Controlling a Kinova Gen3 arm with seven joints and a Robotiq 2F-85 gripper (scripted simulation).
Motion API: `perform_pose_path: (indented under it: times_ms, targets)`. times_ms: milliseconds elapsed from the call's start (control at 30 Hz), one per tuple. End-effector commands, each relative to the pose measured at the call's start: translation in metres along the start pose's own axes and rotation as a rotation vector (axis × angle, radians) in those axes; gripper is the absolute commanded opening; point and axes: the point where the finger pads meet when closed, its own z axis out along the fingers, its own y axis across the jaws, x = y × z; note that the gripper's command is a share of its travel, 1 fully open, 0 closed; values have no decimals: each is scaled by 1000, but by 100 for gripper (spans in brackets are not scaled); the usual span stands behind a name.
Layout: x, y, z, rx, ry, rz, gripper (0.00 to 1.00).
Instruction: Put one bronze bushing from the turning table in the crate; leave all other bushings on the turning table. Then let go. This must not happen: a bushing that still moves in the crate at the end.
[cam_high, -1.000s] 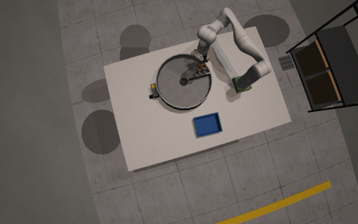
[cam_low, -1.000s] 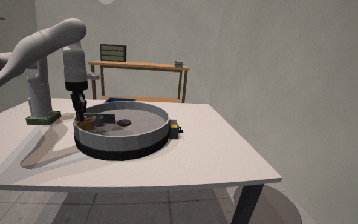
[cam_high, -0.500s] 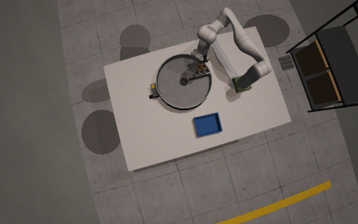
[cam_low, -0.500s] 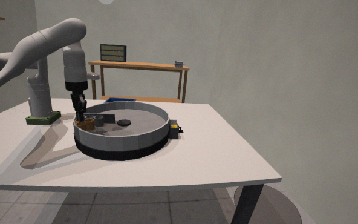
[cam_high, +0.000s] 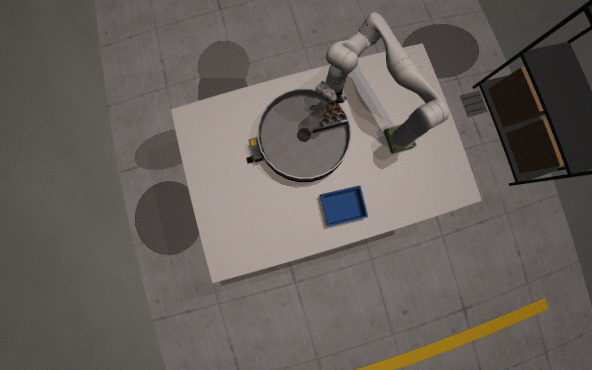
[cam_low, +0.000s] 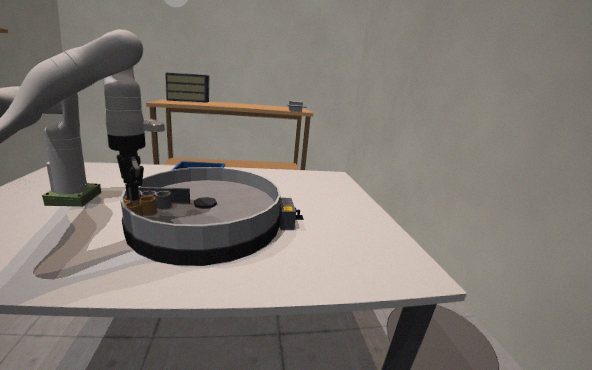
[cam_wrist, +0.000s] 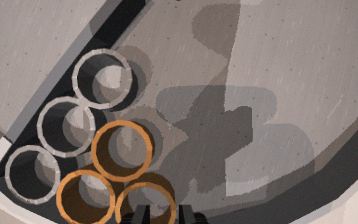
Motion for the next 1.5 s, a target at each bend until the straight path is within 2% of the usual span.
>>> perform_pose_path:
  times_ms: [0, 633, 800, 1200, 1367, 1467]
  targets:
    - [1, 1, 1, -5, 3, -9, 18]
    - [1, 1, 1, -5, 3, -9, 18]
    - [0, 0, -31, -3, 1, -4, 18]
    - [0, 0, -31, -3, 1, -4, 18]
    - [0, 1, -60, -8, 6, -12, 18]
    - [0, 1, -60, -8, 6, -12, 18]
